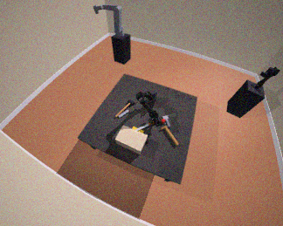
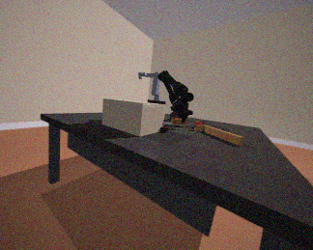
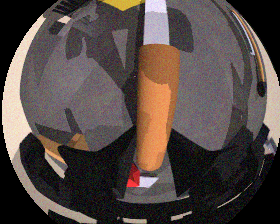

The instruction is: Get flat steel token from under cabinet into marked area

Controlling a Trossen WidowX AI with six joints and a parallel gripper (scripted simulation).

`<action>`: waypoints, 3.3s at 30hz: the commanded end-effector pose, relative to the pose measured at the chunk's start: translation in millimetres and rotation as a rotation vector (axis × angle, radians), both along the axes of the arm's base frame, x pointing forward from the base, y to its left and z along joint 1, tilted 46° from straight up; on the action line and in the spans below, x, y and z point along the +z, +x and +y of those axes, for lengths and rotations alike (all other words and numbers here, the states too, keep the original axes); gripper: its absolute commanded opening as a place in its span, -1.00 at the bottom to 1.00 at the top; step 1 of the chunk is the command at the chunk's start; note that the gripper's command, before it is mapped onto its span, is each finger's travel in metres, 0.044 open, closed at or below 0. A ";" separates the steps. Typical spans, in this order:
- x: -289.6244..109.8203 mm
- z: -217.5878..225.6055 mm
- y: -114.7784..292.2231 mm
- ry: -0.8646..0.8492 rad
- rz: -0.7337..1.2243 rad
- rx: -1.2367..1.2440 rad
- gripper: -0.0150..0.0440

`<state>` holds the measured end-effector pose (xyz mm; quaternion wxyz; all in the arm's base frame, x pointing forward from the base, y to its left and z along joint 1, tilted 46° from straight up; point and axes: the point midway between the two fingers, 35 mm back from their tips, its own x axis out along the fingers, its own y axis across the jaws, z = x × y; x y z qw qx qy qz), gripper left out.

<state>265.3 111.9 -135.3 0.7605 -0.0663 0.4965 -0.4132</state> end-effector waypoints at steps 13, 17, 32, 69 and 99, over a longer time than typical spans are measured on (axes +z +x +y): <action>15.6 -8.9 0.8 0.000 -0.018 0.014 -0.49; 18.5 -12.0 0.4 -0.001 -0.018 0.014 -0.49; 29.9 -23.7 0.6 -0.002 -0.018 0.014 -0.49; 57.5 -52.1 0.4 -0.004 -0.017 0.014 -0.49; 79.7 -74.6 0.5 -0.006 -0.016 0.014 -0.49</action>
